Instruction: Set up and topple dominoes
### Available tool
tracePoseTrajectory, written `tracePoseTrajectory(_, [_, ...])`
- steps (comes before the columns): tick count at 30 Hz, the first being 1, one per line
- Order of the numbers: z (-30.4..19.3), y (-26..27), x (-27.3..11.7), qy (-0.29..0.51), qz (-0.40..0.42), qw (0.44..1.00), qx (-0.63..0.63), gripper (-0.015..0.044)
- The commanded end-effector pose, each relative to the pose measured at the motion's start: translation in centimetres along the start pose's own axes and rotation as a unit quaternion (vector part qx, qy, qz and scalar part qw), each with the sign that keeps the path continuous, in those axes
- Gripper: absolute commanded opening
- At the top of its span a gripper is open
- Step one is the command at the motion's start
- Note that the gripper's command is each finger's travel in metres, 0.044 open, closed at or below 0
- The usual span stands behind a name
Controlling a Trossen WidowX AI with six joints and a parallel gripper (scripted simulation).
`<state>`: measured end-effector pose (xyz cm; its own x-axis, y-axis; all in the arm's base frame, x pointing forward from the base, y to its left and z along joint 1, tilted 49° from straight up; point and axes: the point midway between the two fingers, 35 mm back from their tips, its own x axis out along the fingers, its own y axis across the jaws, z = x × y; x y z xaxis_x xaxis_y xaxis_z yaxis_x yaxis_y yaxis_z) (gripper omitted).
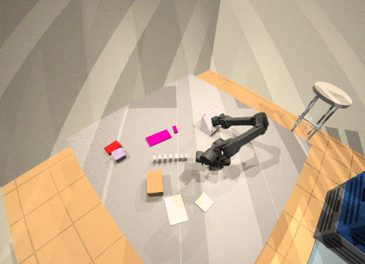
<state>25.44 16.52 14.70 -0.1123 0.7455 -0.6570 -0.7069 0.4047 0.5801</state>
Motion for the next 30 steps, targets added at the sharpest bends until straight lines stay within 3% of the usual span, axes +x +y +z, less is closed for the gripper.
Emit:
tracePoseTrajectory(1, [-0.2,0.6,2.2,-0.002,0.004,1.0,0.0,0.044])
tracePoseTrajectory(23, [-0.3,0.7,3.8,-0.002,0.004,1.0,0.0,0.044])
tracePoseTrajectory(30, [-0.3,0.7,3.8,-0.002,0.004,1.0,0.0,0.0256])
